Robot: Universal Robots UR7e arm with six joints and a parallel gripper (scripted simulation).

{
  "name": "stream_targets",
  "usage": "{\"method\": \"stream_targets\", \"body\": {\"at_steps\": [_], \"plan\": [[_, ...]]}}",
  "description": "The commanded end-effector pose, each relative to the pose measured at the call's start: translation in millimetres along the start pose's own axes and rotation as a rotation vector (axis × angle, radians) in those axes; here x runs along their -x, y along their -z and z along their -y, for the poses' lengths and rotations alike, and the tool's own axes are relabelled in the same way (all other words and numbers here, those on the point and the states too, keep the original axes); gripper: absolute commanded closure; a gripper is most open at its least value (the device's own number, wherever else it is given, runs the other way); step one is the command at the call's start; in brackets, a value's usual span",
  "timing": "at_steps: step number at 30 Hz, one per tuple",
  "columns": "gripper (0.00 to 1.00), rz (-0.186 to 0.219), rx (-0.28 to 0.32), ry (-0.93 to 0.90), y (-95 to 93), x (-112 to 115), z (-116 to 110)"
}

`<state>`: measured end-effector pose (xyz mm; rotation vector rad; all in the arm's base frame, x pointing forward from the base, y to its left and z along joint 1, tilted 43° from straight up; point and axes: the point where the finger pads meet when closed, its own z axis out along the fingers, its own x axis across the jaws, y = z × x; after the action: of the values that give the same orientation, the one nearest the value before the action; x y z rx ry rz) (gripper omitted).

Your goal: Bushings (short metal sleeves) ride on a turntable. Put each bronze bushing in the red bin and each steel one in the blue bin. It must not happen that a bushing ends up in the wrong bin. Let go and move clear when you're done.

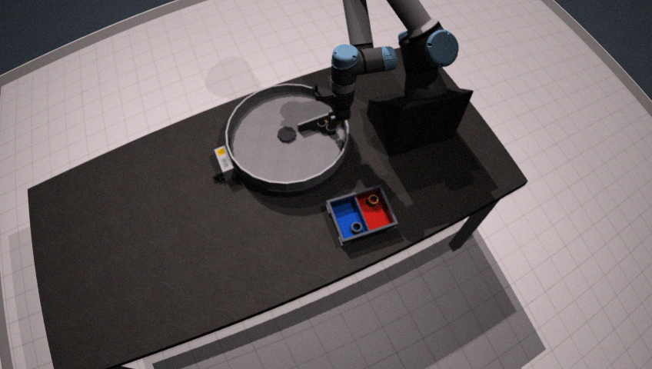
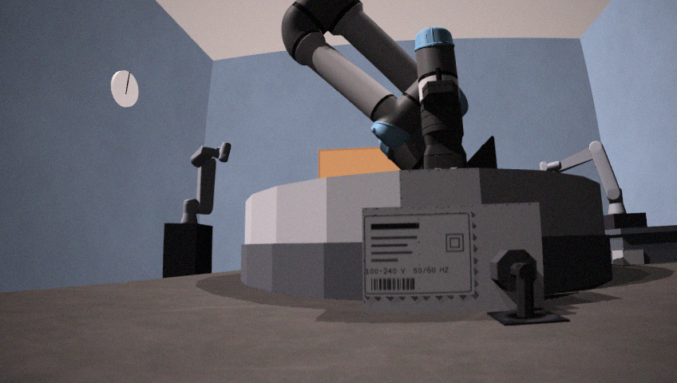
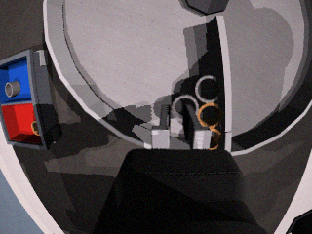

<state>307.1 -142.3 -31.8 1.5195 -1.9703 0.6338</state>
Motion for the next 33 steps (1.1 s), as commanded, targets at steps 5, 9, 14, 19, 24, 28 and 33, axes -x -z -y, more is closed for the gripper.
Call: {"method": "stream_targets", "body": {"at_steps": [5, 9, 14, 19, 24, 28, 33], "plan": [[0.6, 0.001, -0.004, 0.0, -16.8, -0.6, 0.7], [0.6, 0.001, -0.004, 0.0, -16.8, -0.6, 0.7], [0.6, 0.001, -0.004, 0.0, -16.8, -0.6, 0.7], [0.6, 0.001, -0.004, 0.0, -20.5, -0.6, 0.7], [0.6, 0.001, -0.004, 0.0, -23.2, -0.6, 0.7], [0.6, 0.001, -0.004, 0.0, -28.7, -0.6, 0.7], [0.6, 0.001, -0.004, 0.0, -30.1, -0.6, 0.7]]}}
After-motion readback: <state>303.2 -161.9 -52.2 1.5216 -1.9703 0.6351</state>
